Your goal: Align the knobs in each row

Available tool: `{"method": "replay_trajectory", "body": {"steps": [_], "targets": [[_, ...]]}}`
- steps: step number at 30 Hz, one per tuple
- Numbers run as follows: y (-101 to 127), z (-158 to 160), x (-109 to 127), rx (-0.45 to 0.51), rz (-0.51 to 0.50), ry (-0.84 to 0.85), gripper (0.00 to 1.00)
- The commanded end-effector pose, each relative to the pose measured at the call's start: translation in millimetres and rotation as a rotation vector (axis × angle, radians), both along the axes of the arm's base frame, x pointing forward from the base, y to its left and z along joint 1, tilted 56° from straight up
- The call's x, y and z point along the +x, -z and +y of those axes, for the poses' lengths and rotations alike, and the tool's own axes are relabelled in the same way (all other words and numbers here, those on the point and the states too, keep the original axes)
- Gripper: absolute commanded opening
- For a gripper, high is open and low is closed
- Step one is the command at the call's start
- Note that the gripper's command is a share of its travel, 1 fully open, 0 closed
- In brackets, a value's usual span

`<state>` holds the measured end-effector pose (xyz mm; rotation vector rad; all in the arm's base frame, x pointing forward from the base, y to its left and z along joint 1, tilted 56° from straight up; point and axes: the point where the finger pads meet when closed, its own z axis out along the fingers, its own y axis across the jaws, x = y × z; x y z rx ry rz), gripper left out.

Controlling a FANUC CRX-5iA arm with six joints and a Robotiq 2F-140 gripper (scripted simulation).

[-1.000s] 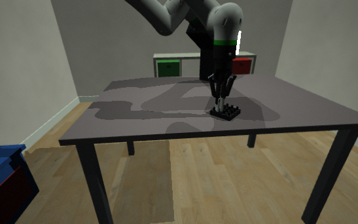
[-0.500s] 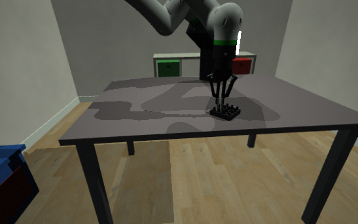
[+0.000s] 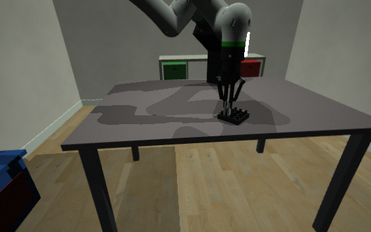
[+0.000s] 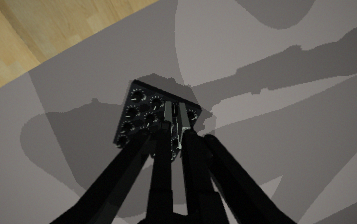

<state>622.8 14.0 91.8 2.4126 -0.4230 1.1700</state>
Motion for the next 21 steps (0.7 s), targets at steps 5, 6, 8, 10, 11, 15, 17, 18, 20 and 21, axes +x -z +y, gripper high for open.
{"method": "replay_trajectory", "body": {"steps": [5,6,8,10,11,15,17,18,20,21], "targets": [[-0.1,0.2,0.0,0.091,-0.072,0.075,0.05],[-0.1,0.2,0.0,0.101,-0.079,0.083,0.05],[-0.1,0.2,0.0,0.118,-0.092,0.097,0.05],[-0.1,0.2,0.0,0.126,-0.098,0.104,0.05],[-0.1,0.2,0.0,0.126,-0.098,0.104,0.05],[-0.1,0.2,0.0,0.153,-0.118,0.126,0.05],[-0.1,0.2,0.0,0.163,-0.125,0.134,0.05],[-0.1,0.2,0.0,0.168,-0.129,0.138,0.05],[-0.1,0.2,0.0,0.175,-0.134,0.144,0.05],[-0.1,0.2,0.0,0.178,-0.136,0.146,0.05]]}}
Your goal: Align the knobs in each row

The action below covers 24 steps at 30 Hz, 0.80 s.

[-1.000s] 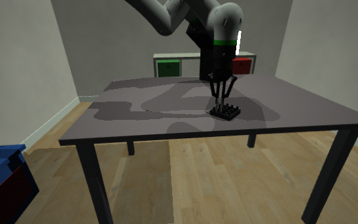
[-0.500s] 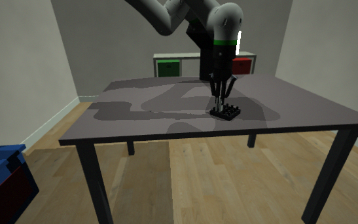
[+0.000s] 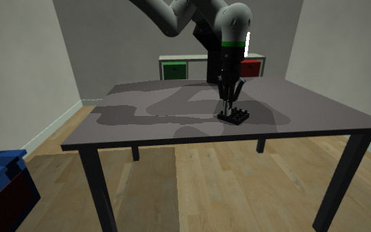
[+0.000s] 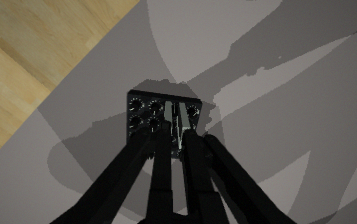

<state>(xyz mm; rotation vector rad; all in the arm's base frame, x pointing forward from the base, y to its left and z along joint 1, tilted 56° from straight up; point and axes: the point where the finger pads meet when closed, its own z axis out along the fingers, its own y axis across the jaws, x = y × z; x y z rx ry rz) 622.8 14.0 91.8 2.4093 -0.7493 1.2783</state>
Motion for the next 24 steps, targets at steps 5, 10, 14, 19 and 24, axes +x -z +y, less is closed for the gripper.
{"method": "replay_trajectory", "body": {"steps": [5,10,14,19,24], "targets": [[-0.1,0.2,0.0,0.017,-0.013,0.014,0.05],[-0.1,0.2,0.0,0.019,-0.015,0.015,0.05],[-0.1,0.2,0.0,0.019,-0.015,0.016,0.05],[-0.1,0.2,0.0,0.019,-0.015,0.016,0.05],[-0.1,0.2,0.0,0.019,-0.015,0.016,0.05]]}}
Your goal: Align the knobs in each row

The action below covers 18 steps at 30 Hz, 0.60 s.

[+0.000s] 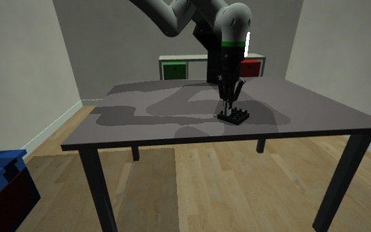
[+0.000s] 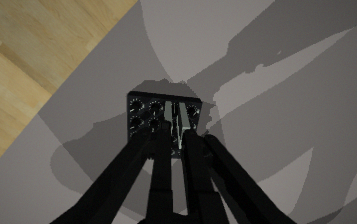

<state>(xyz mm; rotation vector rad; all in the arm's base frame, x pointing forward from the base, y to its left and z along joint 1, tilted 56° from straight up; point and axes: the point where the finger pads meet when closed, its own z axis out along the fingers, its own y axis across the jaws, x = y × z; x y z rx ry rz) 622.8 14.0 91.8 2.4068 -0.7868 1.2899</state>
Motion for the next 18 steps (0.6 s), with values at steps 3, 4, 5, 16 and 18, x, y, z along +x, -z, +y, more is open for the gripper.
{"method": "replay_trajectory", "body": {"steps": [3,4,5,16,18], "targets": [[-0.1,0.2,0.0,0.0,0.0,0.0,0.12],[-0.1,0.2,0.0,0.0,0.0,0.0,0.12],[-0.1,0.2,0.0,0.0,0.0,0.0,0.12],[-0.1,0.2,0.0,0.0,0.0,0.0,0.12],[-0.1,0.2,0.0,0.0,0.0,0.0,0.12]]}}
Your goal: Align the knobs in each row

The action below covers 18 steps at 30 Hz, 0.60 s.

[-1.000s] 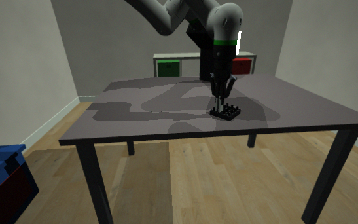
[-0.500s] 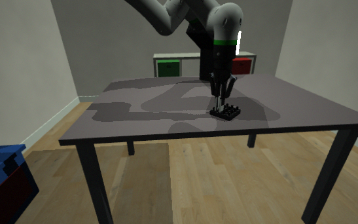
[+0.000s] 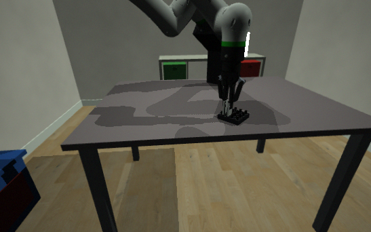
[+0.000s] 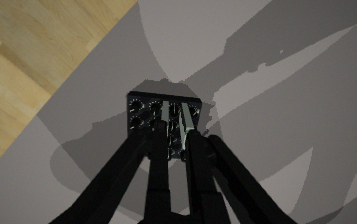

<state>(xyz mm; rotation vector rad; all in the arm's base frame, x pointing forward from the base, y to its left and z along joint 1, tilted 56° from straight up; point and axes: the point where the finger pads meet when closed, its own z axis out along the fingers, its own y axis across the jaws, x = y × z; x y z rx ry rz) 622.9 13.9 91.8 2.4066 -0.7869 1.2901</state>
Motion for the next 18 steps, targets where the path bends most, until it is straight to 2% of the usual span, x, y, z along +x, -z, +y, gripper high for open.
{"method": "replay_trajectory", "body": {"steps": [1,18], "targets": [[0,0,0,0.0,0.0,0.0,0.12],[-12,11,-15,0.0,0.0,0.0,0.12]]}}
